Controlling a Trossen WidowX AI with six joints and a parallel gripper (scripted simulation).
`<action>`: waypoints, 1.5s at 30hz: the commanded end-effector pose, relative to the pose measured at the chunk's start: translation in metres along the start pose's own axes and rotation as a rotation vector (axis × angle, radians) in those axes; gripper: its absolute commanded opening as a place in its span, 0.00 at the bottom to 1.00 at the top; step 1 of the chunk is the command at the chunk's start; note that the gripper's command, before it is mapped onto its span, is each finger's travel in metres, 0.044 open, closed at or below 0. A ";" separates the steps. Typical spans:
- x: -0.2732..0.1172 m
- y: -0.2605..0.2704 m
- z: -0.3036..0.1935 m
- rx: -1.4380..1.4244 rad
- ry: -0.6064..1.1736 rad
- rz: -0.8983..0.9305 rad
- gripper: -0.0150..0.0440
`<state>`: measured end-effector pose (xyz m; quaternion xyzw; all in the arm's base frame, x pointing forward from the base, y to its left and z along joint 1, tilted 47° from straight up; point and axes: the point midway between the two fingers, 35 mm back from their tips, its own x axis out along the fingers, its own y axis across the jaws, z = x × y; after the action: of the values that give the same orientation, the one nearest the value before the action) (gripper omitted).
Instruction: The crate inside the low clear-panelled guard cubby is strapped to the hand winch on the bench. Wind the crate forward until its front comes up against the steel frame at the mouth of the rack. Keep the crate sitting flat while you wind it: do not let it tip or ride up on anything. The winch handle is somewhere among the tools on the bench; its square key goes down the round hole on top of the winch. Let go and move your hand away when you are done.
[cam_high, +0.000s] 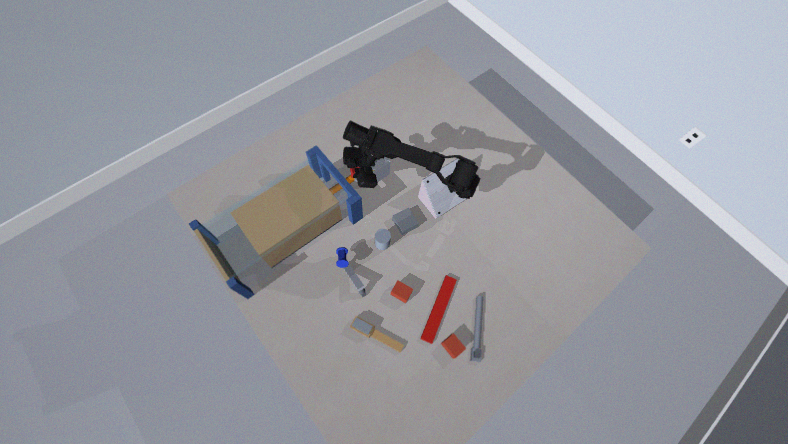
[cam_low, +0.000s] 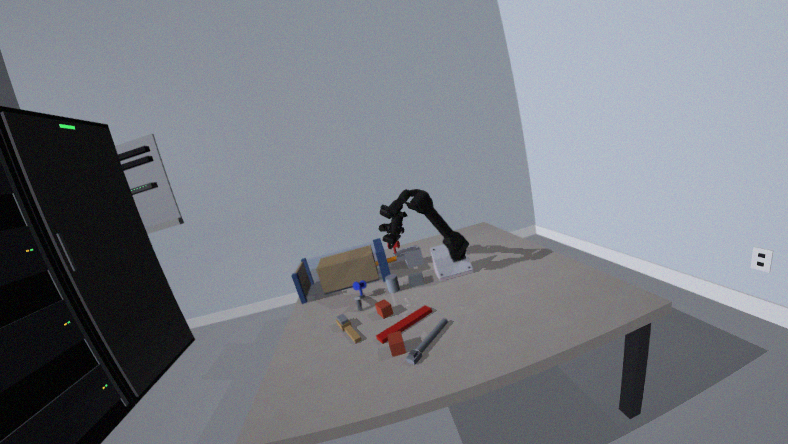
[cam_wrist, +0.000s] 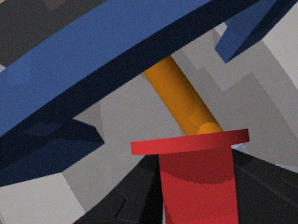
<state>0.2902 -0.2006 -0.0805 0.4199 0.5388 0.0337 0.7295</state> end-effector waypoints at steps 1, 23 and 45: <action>-0.002 0.006 -0.012 0.025 0.019 0.010 0.25; -0.013 0.018 -0.035 0.026 0.021 0.010 0.25; -0.026 0.023 -0.060 0.027 0.022 0.009 0.25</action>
<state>0.2499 -0.1696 -0.0517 0.4252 0.5388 0.0361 0.7264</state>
